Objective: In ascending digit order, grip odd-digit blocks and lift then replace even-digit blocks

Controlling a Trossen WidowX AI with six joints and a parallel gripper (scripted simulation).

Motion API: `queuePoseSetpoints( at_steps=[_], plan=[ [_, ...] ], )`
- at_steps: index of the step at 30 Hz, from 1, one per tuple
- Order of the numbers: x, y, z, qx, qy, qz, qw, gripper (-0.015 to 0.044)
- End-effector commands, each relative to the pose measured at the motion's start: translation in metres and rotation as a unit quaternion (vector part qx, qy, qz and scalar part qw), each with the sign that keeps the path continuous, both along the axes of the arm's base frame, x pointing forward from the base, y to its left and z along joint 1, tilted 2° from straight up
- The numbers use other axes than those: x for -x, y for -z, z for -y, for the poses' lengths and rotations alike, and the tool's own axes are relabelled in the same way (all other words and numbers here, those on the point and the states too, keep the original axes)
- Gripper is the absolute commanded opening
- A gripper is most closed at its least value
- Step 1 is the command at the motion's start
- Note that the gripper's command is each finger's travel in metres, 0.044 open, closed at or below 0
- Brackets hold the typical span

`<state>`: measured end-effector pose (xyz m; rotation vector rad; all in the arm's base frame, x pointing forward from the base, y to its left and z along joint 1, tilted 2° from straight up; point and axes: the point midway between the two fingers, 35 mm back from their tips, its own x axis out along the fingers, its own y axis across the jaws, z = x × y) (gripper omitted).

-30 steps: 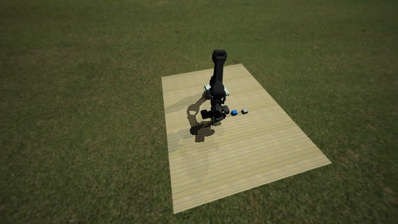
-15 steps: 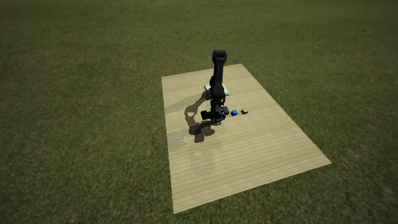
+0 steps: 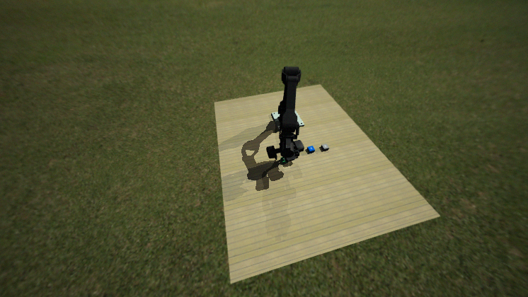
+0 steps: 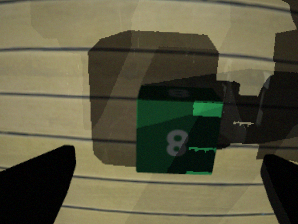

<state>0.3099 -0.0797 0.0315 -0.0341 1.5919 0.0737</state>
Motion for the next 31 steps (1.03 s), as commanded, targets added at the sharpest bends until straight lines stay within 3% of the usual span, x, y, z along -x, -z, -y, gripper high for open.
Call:
queuePoseSetpoints(
  at_steps=[1,7,16,25,31],
  plan=[
    [-0.003,-0.028,0.001,0.001,-0.001,0.009,1.000,0.0400],
    [-0.006,-0.034,-0.009,0.001,-0.001,0.009,1.000,0.0400],
    [-0.005,-0.075,-0.150,-0.004,-0.001,0.011,1.000,0.0400],
    [0.063,-0.116,-0.276,-0.010,-0.001,0.007,1.000,0.0400],
    [0.079,-0.123,-0.293,-0.011,-0.001,0.006,1.000,0.0400]
  ],
)
